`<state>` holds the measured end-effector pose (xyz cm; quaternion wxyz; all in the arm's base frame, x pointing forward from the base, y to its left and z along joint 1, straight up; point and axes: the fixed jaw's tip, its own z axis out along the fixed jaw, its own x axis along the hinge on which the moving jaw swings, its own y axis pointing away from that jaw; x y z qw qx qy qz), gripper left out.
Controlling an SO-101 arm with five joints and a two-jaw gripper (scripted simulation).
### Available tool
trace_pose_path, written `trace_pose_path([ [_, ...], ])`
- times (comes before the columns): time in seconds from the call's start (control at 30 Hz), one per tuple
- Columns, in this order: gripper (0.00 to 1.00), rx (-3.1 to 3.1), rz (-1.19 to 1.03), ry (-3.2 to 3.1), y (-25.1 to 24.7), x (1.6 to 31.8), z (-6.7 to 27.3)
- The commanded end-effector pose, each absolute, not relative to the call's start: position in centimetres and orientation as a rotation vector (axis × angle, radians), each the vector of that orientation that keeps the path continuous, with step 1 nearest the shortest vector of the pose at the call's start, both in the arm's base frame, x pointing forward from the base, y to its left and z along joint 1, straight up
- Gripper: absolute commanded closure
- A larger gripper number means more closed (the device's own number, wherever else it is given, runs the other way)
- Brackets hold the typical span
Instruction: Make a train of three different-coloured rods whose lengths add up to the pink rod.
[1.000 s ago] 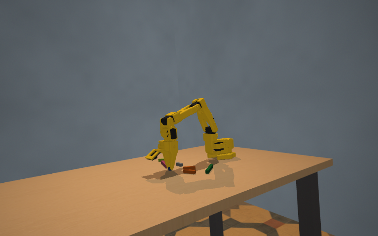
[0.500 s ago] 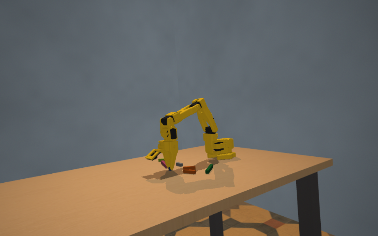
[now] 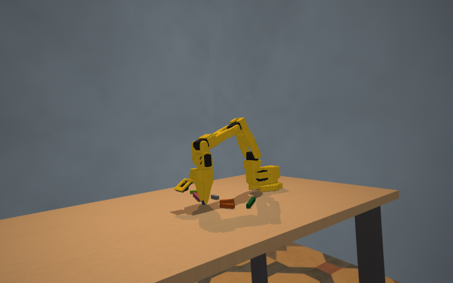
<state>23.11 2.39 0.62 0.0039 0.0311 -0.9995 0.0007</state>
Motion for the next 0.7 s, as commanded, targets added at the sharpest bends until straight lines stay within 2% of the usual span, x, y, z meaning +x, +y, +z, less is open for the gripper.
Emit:
trace_pose_path([
  [0.0,1.0,0.089,-0.004,-3.209,2.4,24.2,2.0],
  [0.43,1.0,0.089,-0.004,-3.209,2.4,24.2,2.4],
  [0.67,1.0,0.089,-0.003,-3.209,2.2,24.2,3.8],
])
